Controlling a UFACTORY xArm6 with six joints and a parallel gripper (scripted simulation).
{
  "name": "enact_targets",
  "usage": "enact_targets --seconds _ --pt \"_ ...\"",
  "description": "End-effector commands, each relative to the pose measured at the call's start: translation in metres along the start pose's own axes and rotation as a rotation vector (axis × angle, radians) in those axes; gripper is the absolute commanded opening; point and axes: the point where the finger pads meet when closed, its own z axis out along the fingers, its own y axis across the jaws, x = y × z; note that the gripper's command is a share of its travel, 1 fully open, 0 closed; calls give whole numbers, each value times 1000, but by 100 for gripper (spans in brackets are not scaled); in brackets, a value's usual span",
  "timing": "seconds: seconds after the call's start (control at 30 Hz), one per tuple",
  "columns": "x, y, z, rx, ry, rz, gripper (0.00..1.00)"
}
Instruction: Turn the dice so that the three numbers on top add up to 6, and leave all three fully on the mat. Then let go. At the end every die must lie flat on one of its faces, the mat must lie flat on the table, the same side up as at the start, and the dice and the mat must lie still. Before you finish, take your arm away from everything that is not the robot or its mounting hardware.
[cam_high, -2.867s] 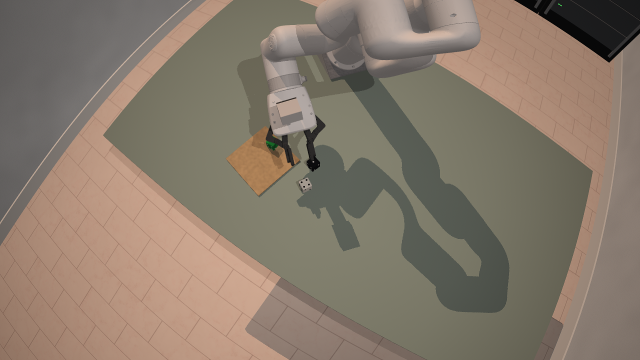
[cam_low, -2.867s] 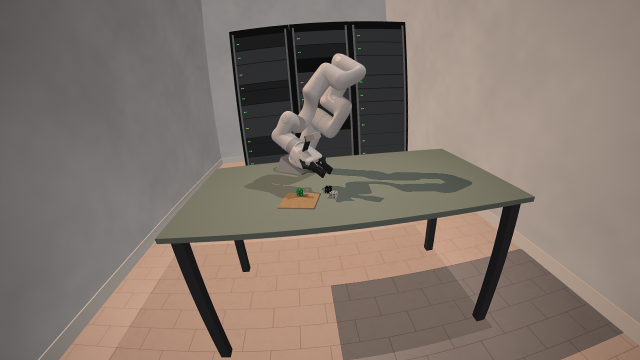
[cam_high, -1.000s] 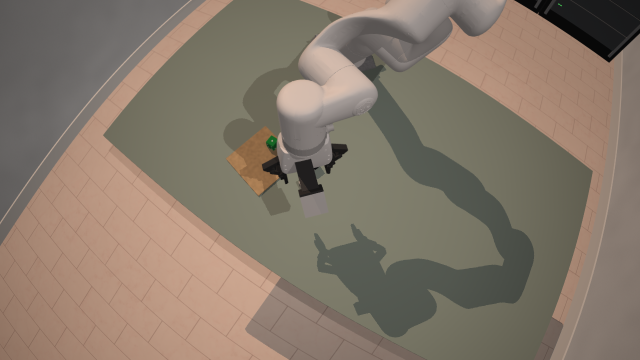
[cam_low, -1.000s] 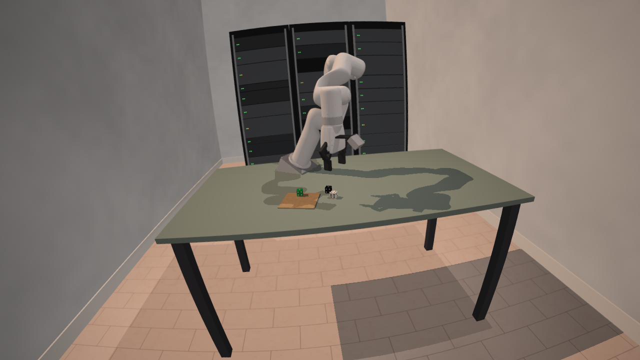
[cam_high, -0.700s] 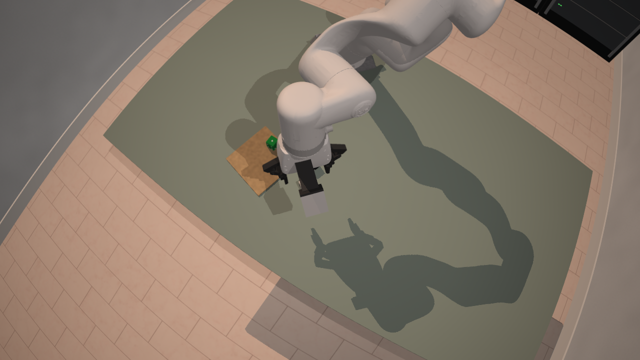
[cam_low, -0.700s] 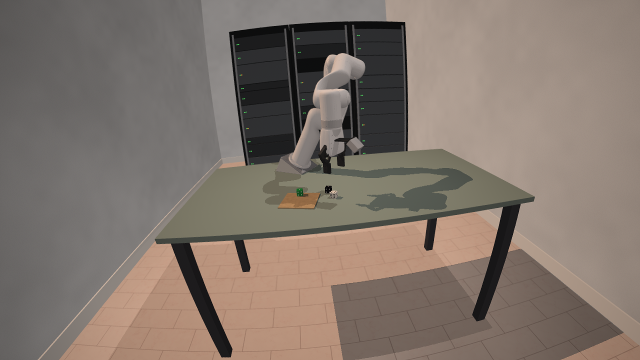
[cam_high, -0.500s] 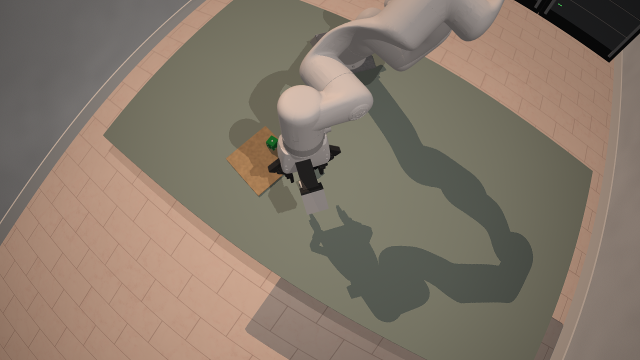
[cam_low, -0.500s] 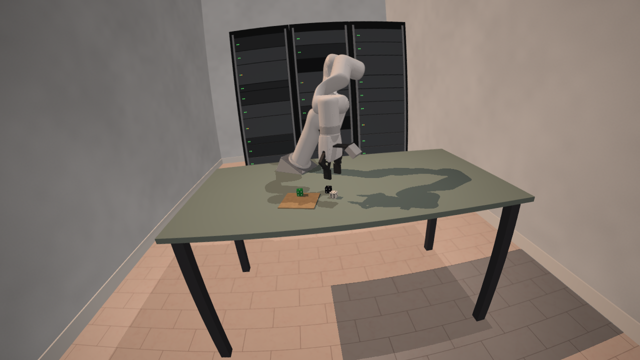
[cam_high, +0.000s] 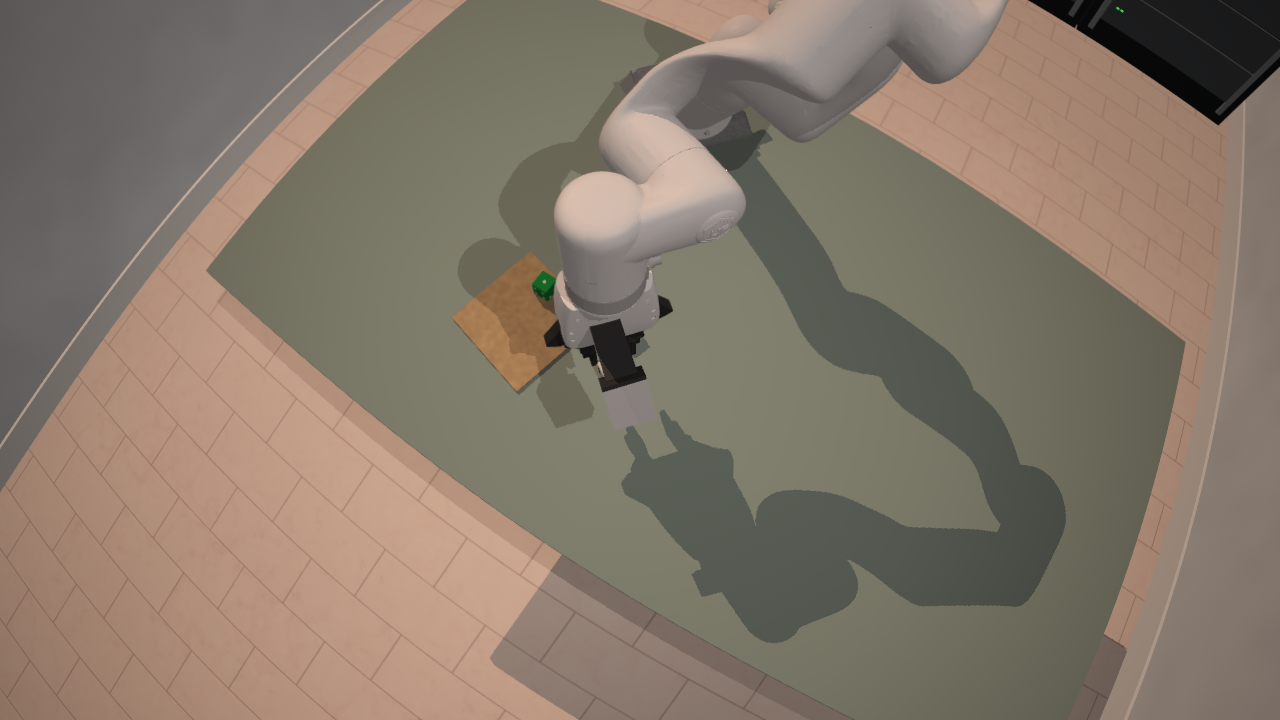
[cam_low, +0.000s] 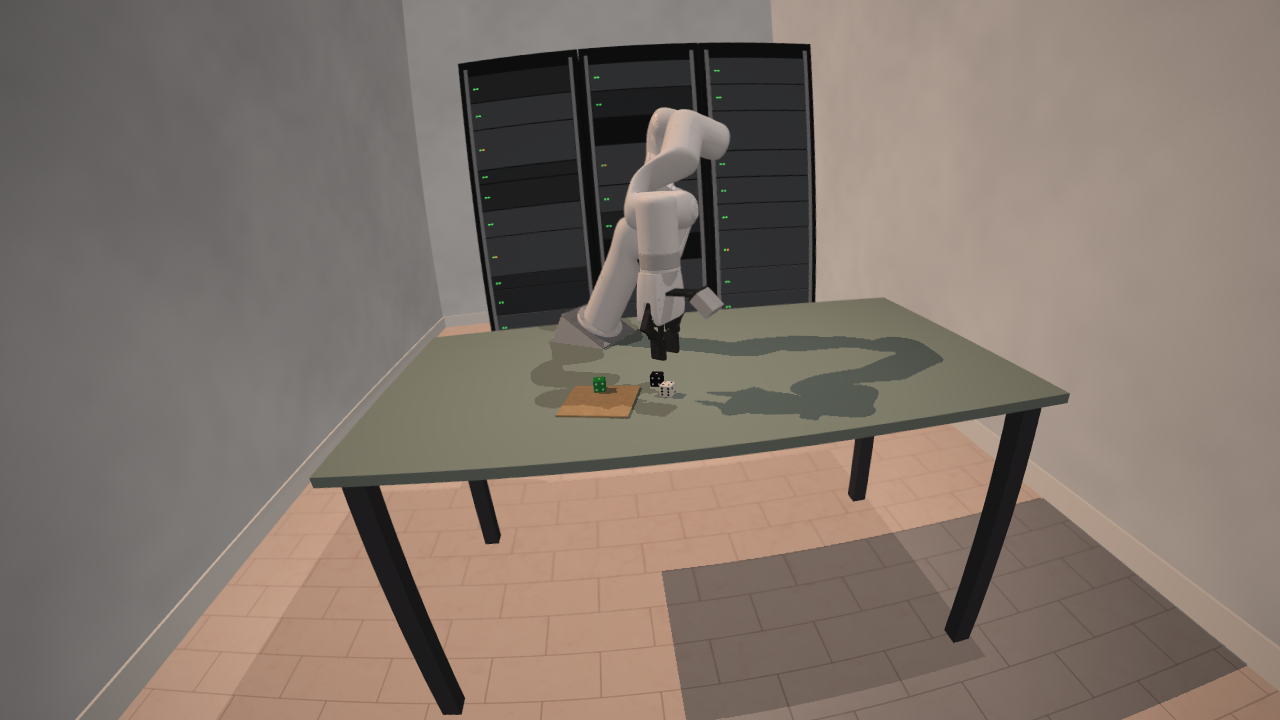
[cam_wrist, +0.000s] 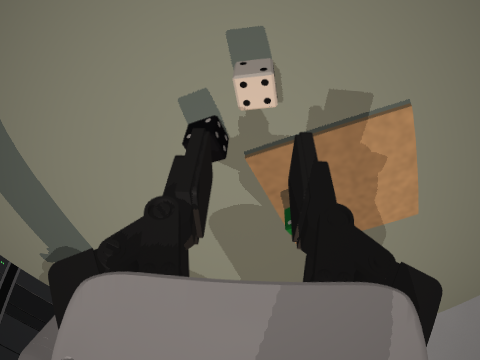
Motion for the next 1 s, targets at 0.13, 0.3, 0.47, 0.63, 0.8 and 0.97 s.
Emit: enact_targets --seconds 0.13,0.3,0.47,0.63,0.8,0.97 --pt "1 1 -1 -2 2 -1 42" --pt "1 1 -1 -2 2 -1 42" --pt "1 1 -1 -2 2 -1 42" --pt "1 1 -1 -2 2 -1 42" --pt "1 1 0 -2 2 -1 42" --pt "1 1 3 -2 2 -1 42"
